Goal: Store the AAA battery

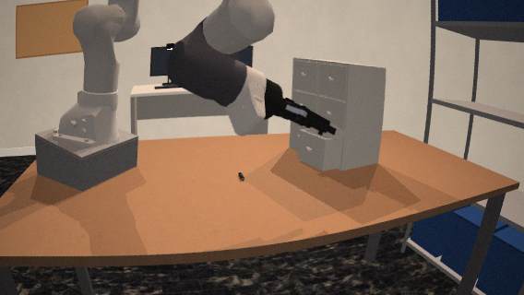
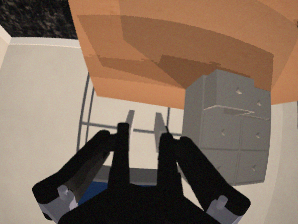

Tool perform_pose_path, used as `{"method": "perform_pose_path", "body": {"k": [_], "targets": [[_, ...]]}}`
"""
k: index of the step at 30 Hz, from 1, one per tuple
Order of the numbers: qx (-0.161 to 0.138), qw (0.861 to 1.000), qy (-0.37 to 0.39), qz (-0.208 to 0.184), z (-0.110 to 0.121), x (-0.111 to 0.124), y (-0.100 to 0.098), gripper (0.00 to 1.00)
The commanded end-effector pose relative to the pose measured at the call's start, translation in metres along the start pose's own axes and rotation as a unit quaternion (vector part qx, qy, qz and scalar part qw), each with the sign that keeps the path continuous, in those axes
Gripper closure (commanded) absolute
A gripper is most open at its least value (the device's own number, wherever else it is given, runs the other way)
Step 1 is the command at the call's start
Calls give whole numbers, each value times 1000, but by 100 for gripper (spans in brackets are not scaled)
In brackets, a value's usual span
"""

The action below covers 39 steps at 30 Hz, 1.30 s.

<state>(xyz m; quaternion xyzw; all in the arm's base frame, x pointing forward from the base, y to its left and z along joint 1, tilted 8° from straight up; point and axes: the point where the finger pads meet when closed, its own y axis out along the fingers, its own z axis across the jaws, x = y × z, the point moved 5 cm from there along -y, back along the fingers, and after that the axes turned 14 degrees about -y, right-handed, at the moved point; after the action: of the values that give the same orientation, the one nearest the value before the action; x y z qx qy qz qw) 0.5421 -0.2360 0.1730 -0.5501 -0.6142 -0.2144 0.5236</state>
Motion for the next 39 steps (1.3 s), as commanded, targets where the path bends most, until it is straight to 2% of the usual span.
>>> {"method": "perform_pose_path", "body": {"k": [1, 7, 13, 15, 26, 30, 32, 39], "targets": [[8, 999, 16, 37, 0, -3, -7, 80], [26, 994, 16, 104, -3, 9, -21, 80], [50, 979, 16, 195, -8, 25, -39, 80], [50, 979, 16, 195, -8, 25, -39, 80], [82, 945, 15, 318, -14, 47, -62, 80], [92, 933, 5, 348, -15, 53, -69, 80], [92, 933, 5, 348, -15, 53, -69, 80], [109, 907, -11, 407, -18, 64, -82, 80]]}}
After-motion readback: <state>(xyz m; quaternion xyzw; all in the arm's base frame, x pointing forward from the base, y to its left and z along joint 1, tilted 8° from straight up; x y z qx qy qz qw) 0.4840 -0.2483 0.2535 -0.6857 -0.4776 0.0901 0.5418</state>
